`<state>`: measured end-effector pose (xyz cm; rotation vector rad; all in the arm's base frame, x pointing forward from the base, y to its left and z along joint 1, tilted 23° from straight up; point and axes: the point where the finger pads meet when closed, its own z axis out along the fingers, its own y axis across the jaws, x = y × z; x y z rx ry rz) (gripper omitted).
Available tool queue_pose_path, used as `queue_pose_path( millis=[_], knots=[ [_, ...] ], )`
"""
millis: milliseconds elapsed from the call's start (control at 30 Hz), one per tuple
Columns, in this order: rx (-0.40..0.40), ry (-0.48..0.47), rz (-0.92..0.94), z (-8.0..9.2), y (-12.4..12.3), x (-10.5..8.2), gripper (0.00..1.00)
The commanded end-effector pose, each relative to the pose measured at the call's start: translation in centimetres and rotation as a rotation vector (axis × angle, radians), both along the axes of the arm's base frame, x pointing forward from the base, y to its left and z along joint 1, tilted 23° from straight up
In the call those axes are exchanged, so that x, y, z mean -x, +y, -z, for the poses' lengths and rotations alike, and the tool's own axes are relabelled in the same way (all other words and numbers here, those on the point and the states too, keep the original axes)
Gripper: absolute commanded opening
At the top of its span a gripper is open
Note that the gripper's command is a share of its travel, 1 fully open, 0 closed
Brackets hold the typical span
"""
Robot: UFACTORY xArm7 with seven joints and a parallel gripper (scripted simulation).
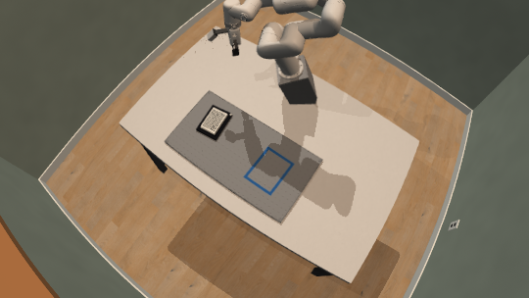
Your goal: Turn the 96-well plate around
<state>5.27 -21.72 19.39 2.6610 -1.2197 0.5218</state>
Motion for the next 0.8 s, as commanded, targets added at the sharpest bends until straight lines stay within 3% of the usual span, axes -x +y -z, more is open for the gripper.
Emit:
queue_pose_path(
  millis=[0, 533, 633, 767],
  knots=[
    [0.003, 0.000, 0.001, -0.1, -0.1, 0.0, 1.00],
    [0.003, 0.000, 0.001, -0.1, -0.1, 0.0, 1.00],
    [0.011, 0.082, -0.012, -0.3, -1.5, -0.2, 1.00],
    [0.018, 0.112, -0.023, -0.4, -2.7, -0.4, 1.00]
  ],
)
